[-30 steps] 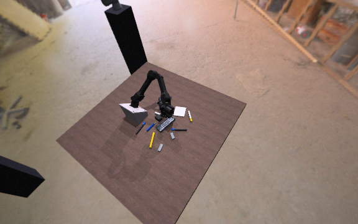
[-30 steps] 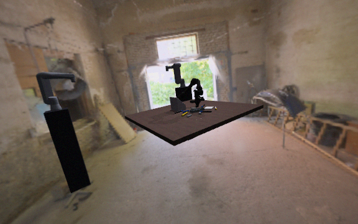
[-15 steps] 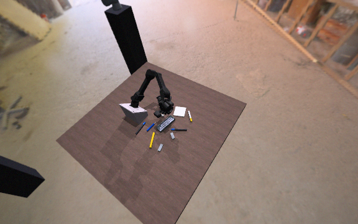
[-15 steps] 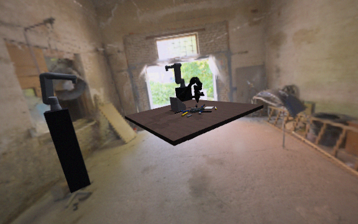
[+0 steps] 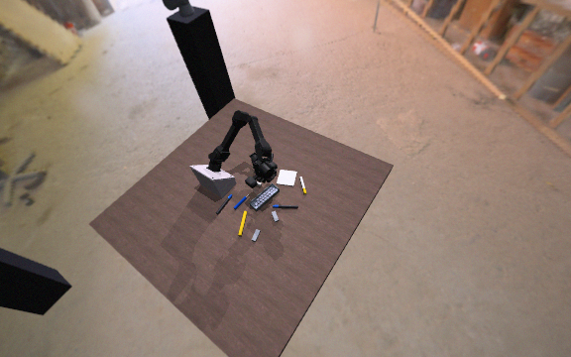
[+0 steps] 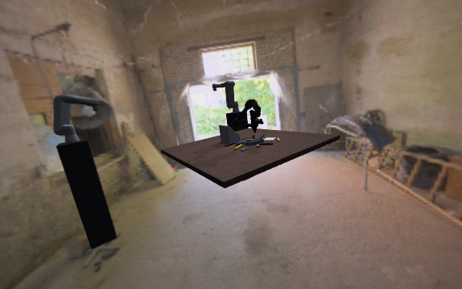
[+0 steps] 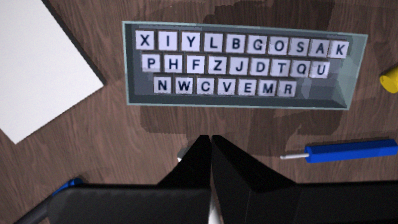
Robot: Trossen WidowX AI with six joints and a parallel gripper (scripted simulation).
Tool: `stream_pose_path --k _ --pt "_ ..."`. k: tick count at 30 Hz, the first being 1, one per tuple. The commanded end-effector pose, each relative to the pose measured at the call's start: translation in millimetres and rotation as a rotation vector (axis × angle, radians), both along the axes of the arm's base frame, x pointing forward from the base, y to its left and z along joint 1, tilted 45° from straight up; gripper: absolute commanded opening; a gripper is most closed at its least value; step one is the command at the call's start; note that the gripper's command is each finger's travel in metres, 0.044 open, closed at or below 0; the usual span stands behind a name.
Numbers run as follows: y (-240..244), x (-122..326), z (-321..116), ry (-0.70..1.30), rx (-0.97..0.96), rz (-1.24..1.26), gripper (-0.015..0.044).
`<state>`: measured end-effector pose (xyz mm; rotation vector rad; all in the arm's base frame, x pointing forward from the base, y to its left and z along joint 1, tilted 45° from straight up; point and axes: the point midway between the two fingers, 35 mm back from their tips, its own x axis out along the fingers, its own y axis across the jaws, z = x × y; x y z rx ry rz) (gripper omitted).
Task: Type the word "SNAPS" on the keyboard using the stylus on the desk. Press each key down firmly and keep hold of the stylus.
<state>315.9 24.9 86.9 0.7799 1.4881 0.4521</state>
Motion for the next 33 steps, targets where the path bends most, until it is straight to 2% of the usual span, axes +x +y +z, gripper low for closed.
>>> stream_pose_path --k 1,5,8,11,24,27,33 --pt "0 0 0 0.0 0.0 0.0 0.0" --pt "0 0 0 0.0 0.0 0.0 0.0" --pt "-1 0 -1 -0.006 0.001 0.008 0.0079" --pt "-10 -5 -16 -0.092 0.022 0.124 0.015" --pt "-54 -43 -86 -0.719 0.208 0.633 0.015" --pt "-60 -54 -99 -0.892 0.244 0.703 0.015" --pt "-67 -69 -114 -1.113 0.275 0.753 0.015"
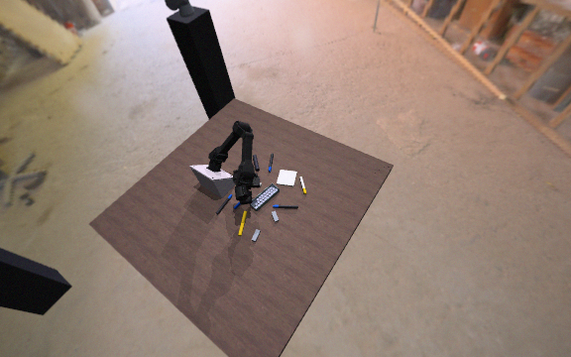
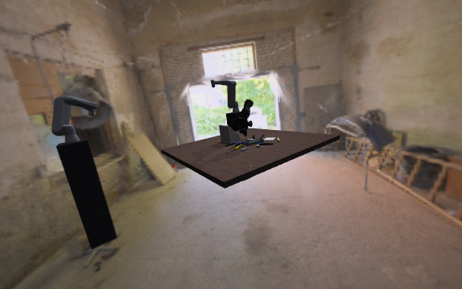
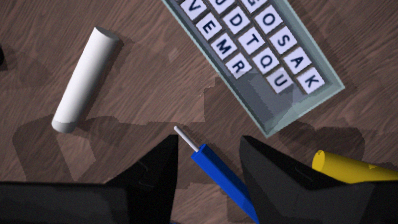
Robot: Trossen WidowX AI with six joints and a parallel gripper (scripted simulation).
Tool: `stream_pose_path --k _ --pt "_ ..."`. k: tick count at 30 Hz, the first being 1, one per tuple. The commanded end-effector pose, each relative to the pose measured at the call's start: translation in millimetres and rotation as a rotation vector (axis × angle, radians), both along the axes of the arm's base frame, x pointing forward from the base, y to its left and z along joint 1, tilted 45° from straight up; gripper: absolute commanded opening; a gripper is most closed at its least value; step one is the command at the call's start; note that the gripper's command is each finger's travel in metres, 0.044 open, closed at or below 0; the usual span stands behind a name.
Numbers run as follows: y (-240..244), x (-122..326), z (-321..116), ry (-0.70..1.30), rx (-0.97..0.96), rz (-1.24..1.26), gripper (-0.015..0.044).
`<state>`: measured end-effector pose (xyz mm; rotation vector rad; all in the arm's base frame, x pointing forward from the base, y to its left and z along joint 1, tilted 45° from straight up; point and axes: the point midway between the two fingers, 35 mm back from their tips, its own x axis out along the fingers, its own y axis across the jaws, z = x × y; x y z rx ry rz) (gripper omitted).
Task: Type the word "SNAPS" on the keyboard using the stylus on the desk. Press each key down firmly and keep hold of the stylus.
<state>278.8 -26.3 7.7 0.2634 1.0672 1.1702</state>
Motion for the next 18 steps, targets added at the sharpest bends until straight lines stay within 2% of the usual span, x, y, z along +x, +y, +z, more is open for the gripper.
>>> stream_pose_path --k 1,9,18 --pt "-16 -34 -37 -0.494 0.193 0.187 0.015" --pt "-21 -47 -49 -0.8 0.238 0.258 0.015" --pt "-21 -48 -49 -0.81 0.239 0.26 0.015"
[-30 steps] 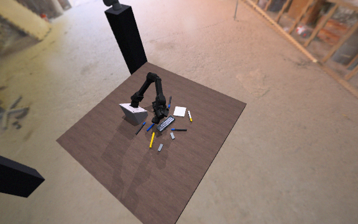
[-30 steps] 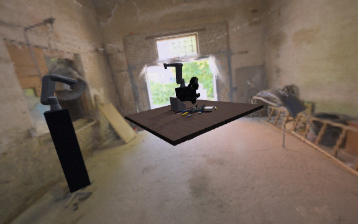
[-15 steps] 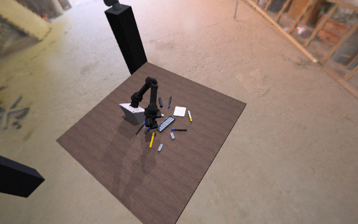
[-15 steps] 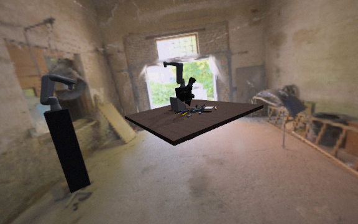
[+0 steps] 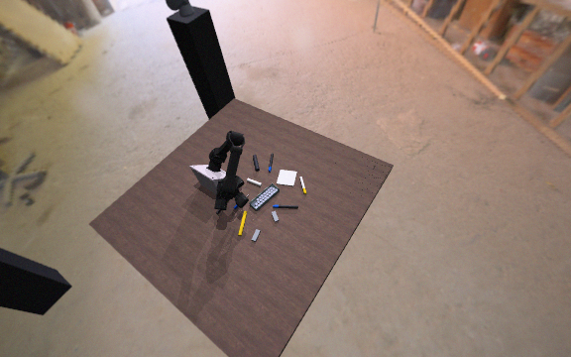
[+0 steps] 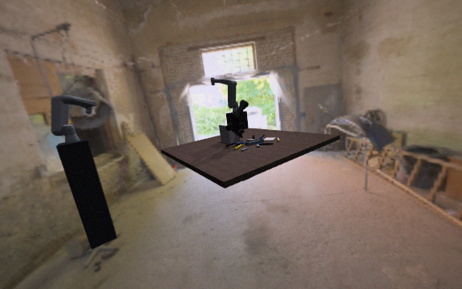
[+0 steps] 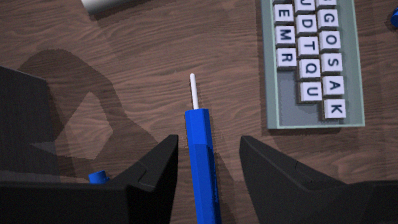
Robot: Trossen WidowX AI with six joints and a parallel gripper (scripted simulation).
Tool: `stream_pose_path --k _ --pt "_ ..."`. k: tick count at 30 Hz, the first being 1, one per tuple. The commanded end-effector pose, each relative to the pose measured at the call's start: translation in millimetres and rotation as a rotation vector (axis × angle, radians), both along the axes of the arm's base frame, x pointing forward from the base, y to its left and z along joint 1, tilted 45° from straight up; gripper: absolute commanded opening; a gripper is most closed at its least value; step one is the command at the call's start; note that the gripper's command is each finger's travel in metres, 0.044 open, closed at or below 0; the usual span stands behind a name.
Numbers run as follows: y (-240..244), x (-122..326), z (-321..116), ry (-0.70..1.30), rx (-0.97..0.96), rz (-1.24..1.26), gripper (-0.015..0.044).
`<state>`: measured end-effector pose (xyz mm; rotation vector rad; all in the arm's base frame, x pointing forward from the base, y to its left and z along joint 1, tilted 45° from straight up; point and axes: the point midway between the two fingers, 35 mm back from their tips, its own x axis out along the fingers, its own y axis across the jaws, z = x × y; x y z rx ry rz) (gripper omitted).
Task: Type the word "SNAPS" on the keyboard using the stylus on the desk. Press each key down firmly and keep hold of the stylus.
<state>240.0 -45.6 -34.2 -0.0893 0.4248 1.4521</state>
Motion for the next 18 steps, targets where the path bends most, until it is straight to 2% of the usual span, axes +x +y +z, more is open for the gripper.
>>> stream_pose_path --k 1,18 --pt "-1.3 -8.9 -7.2 -0.168 0.051 0.015 0.015" --pt "4.9 -8.4 -13.4 -0.168 0.051 0.015 0.015"
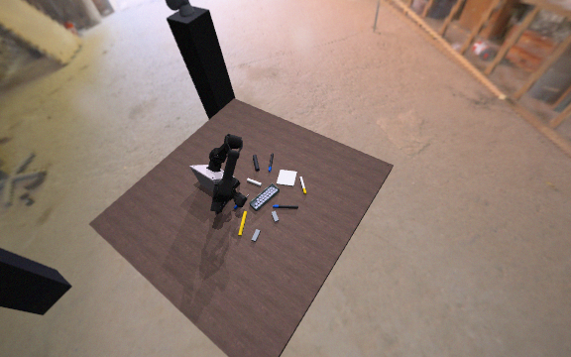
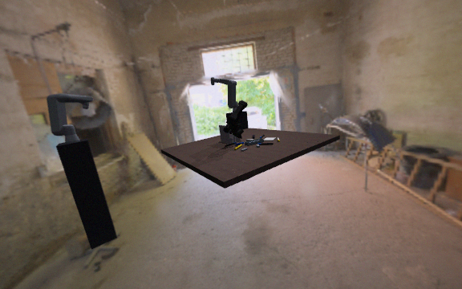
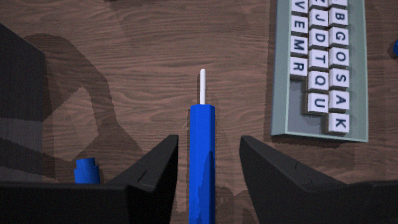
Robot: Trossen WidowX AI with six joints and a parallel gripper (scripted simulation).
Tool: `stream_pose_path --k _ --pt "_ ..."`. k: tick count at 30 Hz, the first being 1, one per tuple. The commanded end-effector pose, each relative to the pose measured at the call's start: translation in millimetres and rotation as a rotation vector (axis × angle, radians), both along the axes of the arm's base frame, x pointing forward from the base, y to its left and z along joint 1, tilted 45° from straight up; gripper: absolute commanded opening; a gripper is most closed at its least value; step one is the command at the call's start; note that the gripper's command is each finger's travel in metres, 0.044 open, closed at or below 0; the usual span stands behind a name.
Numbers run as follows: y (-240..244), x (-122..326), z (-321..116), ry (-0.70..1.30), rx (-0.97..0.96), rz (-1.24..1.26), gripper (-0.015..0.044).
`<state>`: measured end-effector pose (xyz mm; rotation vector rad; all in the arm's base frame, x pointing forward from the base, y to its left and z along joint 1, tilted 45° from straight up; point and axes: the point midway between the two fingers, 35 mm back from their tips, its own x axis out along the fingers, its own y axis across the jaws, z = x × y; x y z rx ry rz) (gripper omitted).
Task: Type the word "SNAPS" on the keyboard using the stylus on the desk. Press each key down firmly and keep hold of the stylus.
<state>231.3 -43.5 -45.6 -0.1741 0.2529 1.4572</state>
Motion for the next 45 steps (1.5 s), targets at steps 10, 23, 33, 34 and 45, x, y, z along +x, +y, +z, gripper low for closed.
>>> stream_pose_path --k 10,23,33,34,45 --pt "8 1 -7 -0.001 0.003 -0.001 0.015" --pt "15 2 -15 -0.001 0.003 -0.001 0.015" --pt "21 2 -21 -0.001 0.004 -0.001 0.015" --pt "22 3 -21 -0.001 0.004 -0.001 0.015" --pt "28 3 -28 -0.002 0.004 -0.001 0.015"
